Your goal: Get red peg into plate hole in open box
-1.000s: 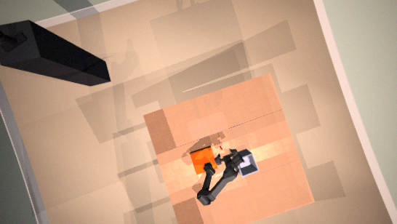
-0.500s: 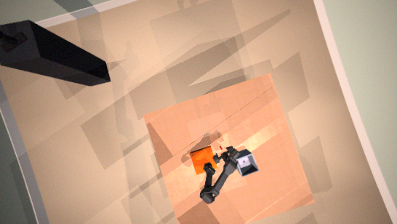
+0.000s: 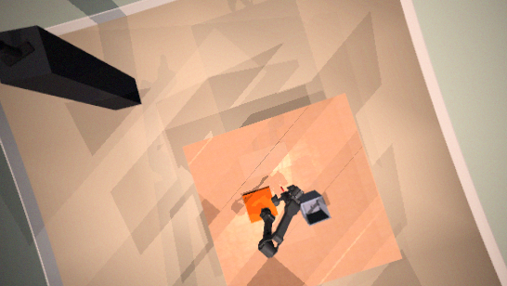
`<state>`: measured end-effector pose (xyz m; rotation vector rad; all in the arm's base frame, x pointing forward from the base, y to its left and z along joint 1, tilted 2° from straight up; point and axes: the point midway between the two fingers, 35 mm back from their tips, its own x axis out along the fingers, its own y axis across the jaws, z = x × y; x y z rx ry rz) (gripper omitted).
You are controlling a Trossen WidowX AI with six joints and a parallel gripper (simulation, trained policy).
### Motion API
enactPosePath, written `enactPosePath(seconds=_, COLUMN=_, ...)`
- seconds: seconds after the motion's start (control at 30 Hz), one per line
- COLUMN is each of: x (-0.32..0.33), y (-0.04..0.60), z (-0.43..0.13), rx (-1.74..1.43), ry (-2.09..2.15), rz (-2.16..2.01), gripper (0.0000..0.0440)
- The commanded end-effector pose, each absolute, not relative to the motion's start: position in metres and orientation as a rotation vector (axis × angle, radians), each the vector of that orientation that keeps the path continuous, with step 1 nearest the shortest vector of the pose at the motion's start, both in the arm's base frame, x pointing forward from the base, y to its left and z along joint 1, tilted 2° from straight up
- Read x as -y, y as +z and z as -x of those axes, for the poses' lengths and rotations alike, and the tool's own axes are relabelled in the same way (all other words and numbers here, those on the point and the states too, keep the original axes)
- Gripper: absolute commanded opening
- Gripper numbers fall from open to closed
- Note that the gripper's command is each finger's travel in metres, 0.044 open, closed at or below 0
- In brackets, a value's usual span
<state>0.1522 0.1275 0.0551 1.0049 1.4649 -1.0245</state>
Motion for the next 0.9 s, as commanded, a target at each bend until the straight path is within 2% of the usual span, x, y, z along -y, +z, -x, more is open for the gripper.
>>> enactPosePath(seconds=0.0, x=-0.124, y=0.043, z=-0.151, rx=-1.451, ry=-1.042, rz=-0.997, gripper=0.0433)
enactPosePath(seconds=0.1, x=-0.123, y=0.035, z=-0.151, rx=-1.442, ry=-1.046, rz=-0.997, gripper=0.0418)
enactPosePath(seconds=0.17, x=-0.124, y=0.030, z=-0.152, rx=-1.439, ry=-1.043, rz=-0.999, gripper=0.0390)
enactPosePath(seconds=0.67, x=-0.138, y=0.010, z=-0.167, rx=-1.456, ry=-0.962, rz=-0.987, gripper=0.0015)
enactPosePath(seconds=0.7, x=-0.139, y=0.011, z=-0.168, rx=-1.458, ry=-0.954, rz=-0.986, gripper=0.0000)
enactPosePath(seconds=0.87, x=-0.147, y=0.024, z=-0.177, rx=-1.449, ry=-0.916, rz=-1.049, gripper=0.0000)
